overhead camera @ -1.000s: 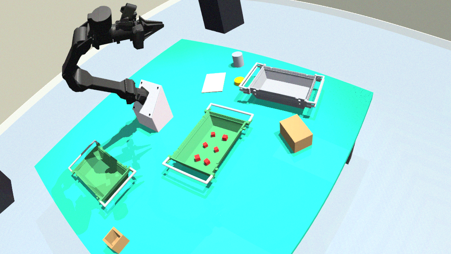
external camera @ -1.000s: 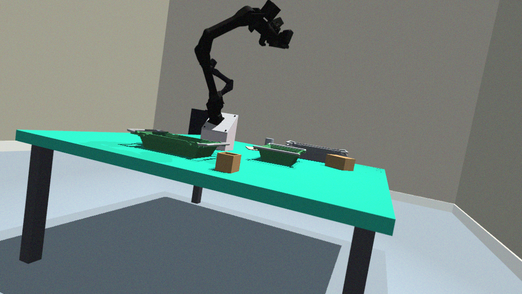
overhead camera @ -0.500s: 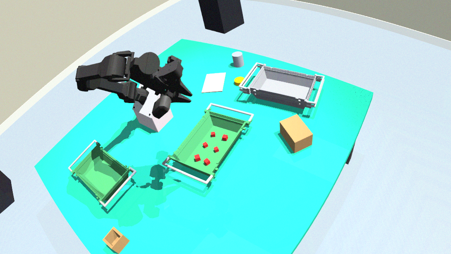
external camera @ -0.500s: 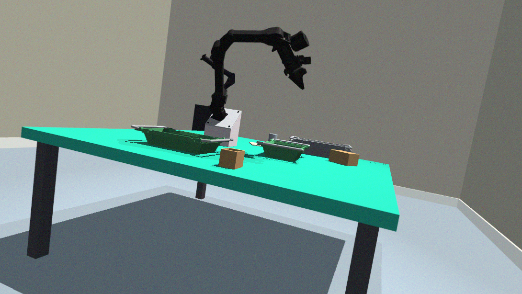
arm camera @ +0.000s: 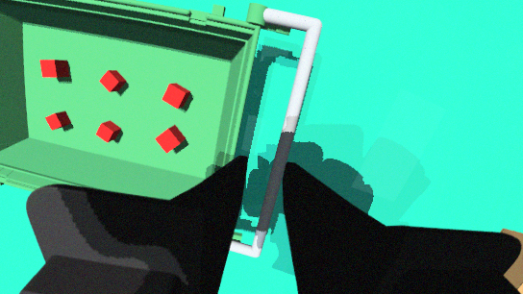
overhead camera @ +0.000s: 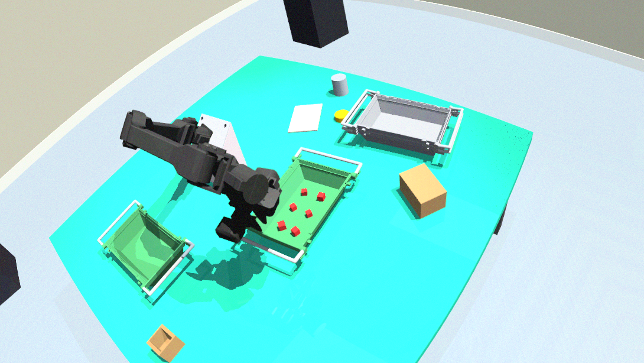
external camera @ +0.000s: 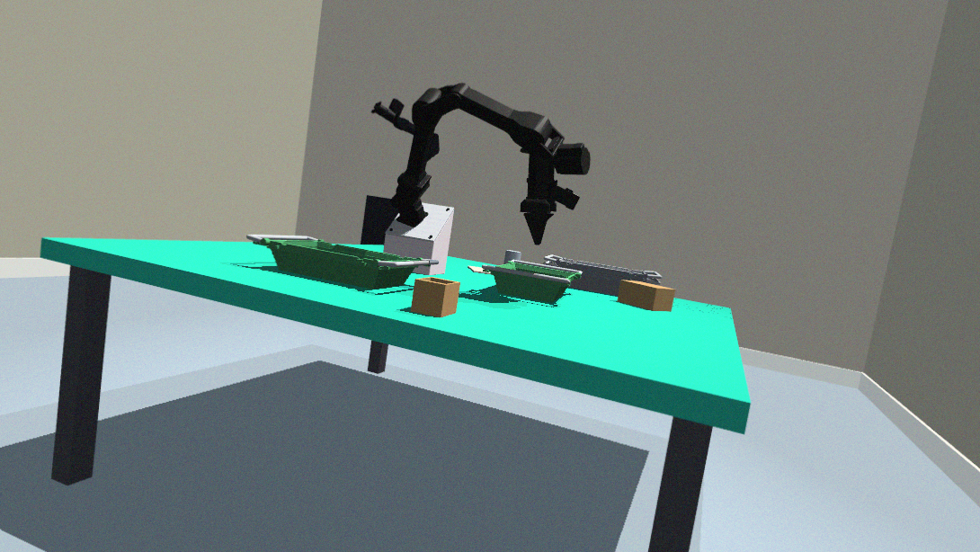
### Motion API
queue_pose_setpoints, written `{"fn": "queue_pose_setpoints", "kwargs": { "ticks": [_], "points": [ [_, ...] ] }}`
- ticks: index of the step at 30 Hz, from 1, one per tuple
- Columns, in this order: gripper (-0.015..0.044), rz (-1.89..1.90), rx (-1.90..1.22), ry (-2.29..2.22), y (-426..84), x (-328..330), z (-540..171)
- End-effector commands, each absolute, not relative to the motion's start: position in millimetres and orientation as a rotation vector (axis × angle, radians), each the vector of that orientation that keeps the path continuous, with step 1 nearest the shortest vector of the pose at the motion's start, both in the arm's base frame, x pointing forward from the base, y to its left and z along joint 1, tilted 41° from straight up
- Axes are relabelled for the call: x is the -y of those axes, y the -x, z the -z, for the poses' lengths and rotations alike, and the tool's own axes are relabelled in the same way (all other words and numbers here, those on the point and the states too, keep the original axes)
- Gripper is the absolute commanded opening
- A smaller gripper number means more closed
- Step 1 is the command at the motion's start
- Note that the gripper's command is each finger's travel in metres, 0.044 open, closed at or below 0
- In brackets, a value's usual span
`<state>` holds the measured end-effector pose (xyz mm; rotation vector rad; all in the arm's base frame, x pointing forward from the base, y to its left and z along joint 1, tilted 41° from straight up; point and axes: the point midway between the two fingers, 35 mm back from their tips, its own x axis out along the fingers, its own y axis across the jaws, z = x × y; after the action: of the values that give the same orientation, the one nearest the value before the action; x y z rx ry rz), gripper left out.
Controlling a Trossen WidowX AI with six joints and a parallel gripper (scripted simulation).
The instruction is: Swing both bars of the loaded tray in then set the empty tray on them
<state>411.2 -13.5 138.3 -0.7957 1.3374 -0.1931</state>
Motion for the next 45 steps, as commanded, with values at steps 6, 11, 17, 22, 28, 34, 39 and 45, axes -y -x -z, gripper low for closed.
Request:
{"fn": "queue_pose_setpoints", "kwargs": {
  "ticks": [6,11,17,22,28,34,39,45],
  "points": [
    [0.0089,0.324,-1.398,0.791,-408.8,50.1,-121.8],
    [0.0089,0.324,-1.398,0.791,-413.5,62.8,-106.5],
    [0.0089,0.326,-1.397,0.793,-418.5,84.4,-82.0],
    [0.0089,0.326,-1.397,0.793,-418.6,85.7,-79.7],
    [0.0089,0.324,-1.398,0.792,-411.9,63.4,-87.9],
    [0.0089,0.323,-1.398,0.791,-406.3,46.2,-85.4],
    [0.0089,0.323,-1.399,0.791,-402.9,36.2,-78.8],
    [0.0089,0.322,-1.399,0.79,-399.4,26.4,-63.6]
  ]
}}
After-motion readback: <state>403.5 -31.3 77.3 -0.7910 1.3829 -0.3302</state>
